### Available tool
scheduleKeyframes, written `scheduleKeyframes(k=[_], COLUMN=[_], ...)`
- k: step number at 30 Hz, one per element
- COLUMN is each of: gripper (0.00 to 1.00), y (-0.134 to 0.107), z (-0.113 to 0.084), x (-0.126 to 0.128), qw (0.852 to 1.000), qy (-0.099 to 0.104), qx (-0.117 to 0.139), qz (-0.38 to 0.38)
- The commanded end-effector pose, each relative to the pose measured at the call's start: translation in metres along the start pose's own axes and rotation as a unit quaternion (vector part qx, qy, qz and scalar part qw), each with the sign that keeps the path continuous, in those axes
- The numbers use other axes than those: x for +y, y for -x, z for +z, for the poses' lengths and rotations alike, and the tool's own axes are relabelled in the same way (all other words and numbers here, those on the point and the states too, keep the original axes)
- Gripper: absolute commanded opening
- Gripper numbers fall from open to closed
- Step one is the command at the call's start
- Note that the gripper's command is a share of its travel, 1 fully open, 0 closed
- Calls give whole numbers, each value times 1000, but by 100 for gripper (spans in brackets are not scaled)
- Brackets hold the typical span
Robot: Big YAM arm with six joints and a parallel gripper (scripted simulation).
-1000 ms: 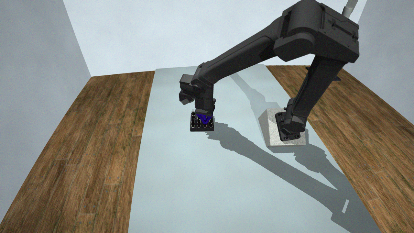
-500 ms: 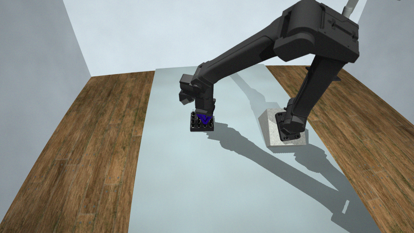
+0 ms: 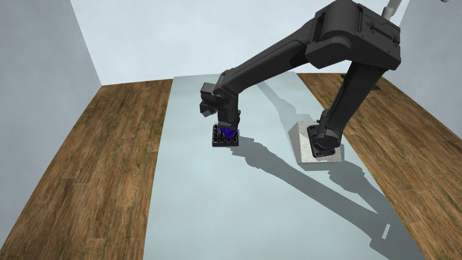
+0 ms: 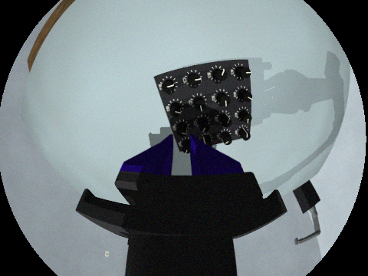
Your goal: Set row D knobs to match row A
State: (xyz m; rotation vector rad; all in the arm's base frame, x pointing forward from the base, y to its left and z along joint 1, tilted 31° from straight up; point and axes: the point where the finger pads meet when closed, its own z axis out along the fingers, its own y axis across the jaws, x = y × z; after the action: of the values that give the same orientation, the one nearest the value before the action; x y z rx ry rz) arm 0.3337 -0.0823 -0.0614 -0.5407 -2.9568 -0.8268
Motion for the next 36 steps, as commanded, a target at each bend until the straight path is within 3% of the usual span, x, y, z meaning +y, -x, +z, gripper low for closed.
scheduleKeyframes(k=[1, 23, 36], gripper=[20, 20, 20], y=[13, 2, 3], z=[-2, 17, 17], x=[3, 2, 2], qw=[1000, 1000, 1000], qy=[1, 1, 2], qx=[-4, 1, 1], qz=[-3, 0, 0])
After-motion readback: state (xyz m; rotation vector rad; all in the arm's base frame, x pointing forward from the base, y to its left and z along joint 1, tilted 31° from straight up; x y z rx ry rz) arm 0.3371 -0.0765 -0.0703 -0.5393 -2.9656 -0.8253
